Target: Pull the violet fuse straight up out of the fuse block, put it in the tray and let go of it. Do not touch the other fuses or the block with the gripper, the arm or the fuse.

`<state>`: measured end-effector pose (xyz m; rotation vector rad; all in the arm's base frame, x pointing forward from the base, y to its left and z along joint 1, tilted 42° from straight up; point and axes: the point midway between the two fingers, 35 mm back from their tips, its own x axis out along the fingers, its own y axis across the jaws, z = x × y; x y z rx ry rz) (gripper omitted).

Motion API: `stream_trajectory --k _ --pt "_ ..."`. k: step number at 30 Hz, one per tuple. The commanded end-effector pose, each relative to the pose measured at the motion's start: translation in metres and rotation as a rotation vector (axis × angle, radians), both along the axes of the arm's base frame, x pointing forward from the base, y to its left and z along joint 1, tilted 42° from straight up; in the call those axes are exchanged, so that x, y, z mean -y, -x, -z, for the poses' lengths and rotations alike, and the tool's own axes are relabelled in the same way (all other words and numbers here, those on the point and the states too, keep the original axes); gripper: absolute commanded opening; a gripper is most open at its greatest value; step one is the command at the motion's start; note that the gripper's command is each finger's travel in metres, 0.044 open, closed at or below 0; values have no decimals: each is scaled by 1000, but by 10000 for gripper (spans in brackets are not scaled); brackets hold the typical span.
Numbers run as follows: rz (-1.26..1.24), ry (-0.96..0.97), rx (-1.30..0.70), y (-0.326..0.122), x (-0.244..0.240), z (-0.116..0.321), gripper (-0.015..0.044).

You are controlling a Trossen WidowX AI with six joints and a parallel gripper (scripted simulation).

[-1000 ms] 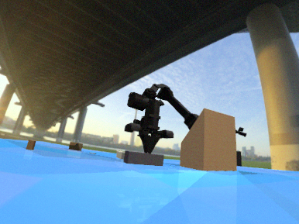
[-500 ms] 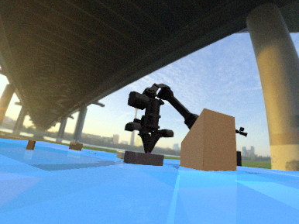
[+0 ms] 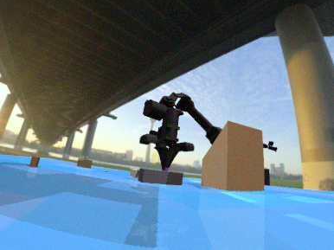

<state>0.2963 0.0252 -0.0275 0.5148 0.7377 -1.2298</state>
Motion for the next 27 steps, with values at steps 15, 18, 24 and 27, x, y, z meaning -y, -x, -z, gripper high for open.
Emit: stream_trajectory --k 15,18,24,27 --pt "1 -3 2 1 -7 -7 0" --pt "1 -3 2 1 -8 -8 0" --pt "1 -3 1 2 -9 -10 0" --pt "1 -2 1 2 -10 -11 0"
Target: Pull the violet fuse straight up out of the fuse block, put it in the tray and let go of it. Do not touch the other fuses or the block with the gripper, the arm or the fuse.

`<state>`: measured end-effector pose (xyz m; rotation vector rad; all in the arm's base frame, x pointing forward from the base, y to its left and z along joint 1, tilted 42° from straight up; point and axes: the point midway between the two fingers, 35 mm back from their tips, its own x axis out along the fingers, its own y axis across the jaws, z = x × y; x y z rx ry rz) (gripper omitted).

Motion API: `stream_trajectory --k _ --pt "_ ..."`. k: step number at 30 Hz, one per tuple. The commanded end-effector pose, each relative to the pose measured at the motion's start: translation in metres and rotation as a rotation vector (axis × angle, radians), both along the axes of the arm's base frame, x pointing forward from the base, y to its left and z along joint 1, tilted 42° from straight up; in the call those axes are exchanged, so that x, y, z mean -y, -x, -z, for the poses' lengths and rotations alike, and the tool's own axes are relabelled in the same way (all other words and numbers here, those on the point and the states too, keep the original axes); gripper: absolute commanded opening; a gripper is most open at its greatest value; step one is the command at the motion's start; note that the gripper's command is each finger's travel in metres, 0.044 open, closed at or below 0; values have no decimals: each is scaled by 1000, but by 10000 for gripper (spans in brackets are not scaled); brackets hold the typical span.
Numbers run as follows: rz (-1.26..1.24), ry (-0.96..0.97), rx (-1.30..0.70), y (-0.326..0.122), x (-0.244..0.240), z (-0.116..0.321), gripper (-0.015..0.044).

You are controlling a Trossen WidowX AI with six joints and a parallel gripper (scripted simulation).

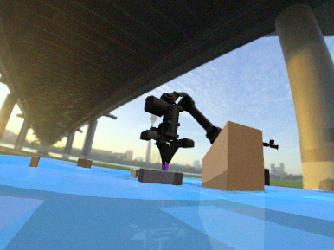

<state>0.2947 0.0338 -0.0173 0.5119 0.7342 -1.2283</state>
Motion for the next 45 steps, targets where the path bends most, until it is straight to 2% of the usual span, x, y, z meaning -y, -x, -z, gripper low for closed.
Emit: stream_trajectory --k 1,25,39,45 --pt "3 -6 0 1 -2 -1 0" --pt "2 -4 0 3 -10 -11 0" --pt "2 -5 -1 6 -24 -27 0" --pt "2 -11 -3 0 -14 -37 0"
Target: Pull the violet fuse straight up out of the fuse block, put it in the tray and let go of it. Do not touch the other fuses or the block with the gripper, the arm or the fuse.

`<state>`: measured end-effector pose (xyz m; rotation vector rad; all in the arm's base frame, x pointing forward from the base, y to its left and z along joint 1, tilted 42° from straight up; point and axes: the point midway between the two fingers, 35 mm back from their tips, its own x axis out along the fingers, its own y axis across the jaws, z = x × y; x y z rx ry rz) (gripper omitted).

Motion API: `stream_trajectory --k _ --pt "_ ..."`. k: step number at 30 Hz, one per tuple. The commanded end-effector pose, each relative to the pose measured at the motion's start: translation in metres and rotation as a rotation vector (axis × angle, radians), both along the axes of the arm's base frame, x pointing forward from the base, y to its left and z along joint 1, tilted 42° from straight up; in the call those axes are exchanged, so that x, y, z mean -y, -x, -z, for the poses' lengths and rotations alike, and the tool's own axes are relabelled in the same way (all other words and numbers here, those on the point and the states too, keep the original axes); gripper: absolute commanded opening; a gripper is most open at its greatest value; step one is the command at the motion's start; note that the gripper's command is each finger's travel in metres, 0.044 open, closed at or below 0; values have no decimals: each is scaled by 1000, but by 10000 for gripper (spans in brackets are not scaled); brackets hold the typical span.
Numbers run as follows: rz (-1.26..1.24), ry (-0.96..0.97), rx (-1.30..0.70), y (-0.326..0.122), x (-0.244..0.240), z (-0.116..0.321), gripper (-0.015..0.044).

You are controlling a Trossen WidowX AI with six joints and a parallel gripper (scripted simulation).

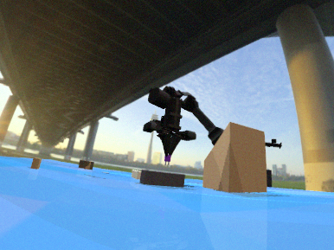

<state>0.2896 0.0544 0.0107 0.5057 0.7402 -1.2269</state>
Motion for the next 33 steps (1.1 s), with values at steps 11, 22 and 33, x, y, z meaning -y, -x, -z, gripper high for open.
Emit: stream_trajectory --k 11,22,33 --pt "4 -22 3 -26 59 -59 0" --pt "5 -1 9 -28 118 -112 0" --pt "6 4 9 -28 130 -114 0"
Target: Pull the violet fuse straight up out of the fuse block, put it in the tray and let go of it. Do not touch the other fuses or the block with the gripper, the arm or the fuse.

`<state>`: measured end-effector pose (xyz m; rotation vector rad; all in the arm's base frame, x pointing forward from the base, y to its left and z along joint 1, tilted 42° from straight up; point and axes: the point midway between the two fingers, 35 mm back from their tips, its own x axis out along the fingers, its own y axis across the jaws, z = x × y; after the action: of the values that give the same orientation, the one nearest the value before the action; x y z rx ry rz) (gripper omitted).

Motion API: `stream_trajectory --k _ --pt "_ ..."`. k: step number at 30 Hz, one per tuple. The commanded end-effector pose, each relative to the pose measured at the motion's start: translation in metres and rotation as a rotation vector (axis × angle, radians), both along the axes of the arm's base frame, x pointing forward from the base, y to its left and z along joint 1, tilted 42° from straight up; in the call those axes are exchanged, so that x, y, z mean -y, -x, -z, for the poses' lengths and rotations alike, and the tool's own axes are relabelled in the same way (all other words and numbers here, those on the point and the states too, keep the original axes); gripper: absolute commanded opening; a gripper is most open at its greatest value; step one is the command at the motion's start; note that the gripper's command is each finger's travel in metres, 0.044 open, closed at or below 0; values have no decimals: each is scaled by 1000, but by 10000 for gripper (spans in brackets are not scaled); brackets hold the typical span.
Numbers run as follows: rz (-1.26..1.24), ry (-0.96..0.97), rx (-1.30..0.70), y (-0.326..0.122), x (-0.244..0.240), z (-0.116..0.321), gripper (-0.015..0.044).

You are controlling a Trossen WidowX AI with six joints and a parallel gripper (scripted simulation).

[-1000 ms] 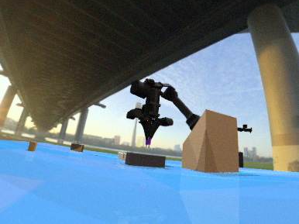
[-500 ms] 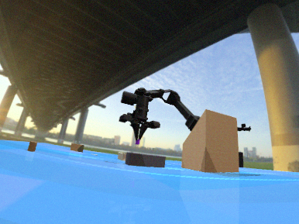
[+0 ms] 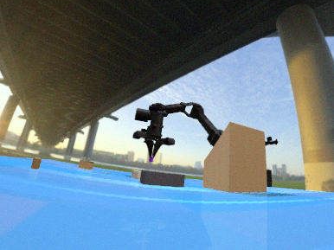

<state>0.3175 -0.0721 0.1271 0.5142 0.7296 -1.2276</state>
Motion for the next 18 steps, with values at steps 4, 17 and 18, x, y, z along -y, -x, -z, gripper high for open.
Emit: stream_trajectory --k 4,17,18 --pt "2 4 -2 -1 8 7 0" --pt "1 5 -1 -4 22 22 0" --pt "1 5 -1 -4 23 23 0"
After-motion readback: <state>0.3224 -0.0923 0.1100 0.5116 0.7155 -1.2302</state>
